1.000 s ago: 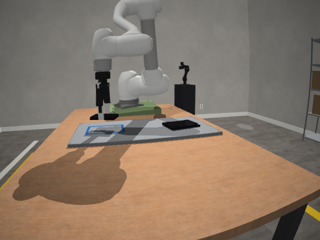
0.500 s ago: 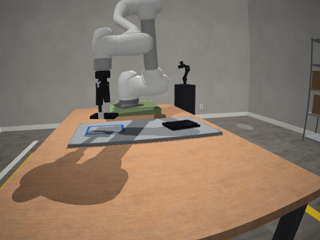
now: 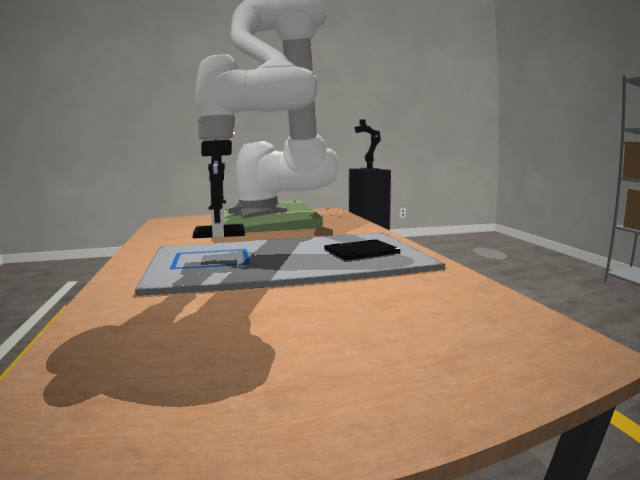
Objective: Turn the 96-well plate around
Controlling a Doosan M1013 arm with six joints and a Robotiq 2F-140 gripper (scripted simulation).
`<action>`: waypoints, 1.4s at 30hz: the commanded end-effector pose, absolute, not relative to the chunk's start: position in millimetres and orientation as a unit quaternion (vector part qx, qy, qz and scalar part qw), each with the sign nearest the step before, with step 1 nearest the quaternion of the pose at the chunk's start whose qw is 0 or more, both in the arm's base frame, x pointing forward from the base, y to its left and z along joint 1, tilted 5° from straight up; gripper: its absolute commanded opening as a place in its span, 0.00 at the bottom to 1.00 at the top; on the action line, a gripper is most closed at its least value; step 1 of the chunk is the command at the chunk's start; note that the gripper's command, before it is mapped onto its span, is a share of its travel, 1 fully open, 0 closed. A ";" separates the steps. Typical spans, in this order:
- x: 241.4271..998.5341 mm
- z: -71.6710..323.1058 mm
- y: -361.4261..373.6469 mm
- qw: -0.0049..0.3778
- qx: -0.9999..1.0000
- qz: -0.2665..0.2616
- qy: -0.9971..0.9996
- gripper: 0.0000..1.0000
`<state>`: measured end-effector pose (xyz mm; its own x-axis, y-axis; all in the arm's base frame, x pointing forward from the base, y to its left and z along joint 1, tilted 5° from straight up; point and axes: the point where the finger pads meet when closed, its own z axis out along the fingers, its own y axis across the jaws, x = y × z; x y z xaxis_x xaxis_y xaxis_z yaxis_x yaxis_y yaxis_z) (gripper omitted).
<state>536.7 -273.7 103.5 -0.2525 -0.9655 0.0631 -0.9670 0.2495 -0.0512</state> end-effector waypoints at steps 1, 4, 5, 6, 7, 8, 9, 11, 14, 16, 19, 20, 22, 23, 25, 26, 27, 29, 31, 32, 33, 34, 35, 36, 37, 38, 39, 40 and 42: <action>539.5 103.3 -264.4 0.010 0.650 0.038 -0.759 0.00; 540.5 103.2 -261.2 0.010 0.662 0.038 -0.748 0.00; 541.5 103.1 -258.0 0.011 0.675 0.038 -0.737 0.00; 542.4 103.0 -254.8 0.012 0.687 0.038 -0.726 0.00; 543.4 103.0 -251.6 0.012 0.699 0.038 -0.714 0.00; 544.3 102.9 -248.4 0.013 0.711 0.038 -0.702 0.00; 545.3 102.8 -245.2 0.013 0.722 0.037 -0.690 0.00; 547.2 102.6 -238.8 0.015 0.745 0.037 -0.666 0.00; 550.1 102.3 -229.3 0.016 0.777 0.036 -0.628 0.00; 552.1 102.1 -222.9 0.018 0.798 0.035 -0.602 0.00; 554.9 101.9 -213.3 0.019 0.827 0.035 -0.561 0.00; 554.9 101.9 -213.3 0.019 0.827 0.035 -0.561 0.00; 555.9 101.8 -210.1 0.020 0.836 0.034 -0.547 0.00; 556.9 101.7 -206.9 0.021 0.845 0.034 -0.533 0.00; 558.8 101.5 -200.6 0.022 0.862 0.033 -0.505 0.00; 559.8 101.4 -197.4 0.022 0.871 0.033 -0.490 0.00; 560.7 101.3 -194.2 0.023 0.879 0.032 -0.476 0.00; 562.6 101.2 -187.8 0.024 0.894 0.032 -0.446 0.00; 564.6 101.0 -181.4 0.025 0.909 0.031 -0.416 0.00; 565.5 100.9 -178.2 0.025 0.915 0.030 -0.401 0.00; 566.5 100.8 -175.0 0.026 0.922 0.030 -0.385 0.00; 567.5 100.7 -171.8 0.026 0.928 0.030 -0.370 0.00; 568.4 100.6 -168.7 0.027 0.934 0.029 -0.354 0.00; 569.4 100.5 -165.5 0.027 0.940 0.029 -0.339 0.00; 569.4 100.5 -165.5 0.027 0.940 0.029 -0.339 0.00; 569.4 100.5 -165.5 0.027 0.940 0.029 -0.339 0.00; 570.3 100.4 -162.3 0.028 0.946 0.028 -0.323 0.00; 571.3 100.3 -159.1 0.028 0.951 0.028 -0.307 0.00; 573.2 100.2 -152.7 0.029 0.960 0.027 -0.276 0.00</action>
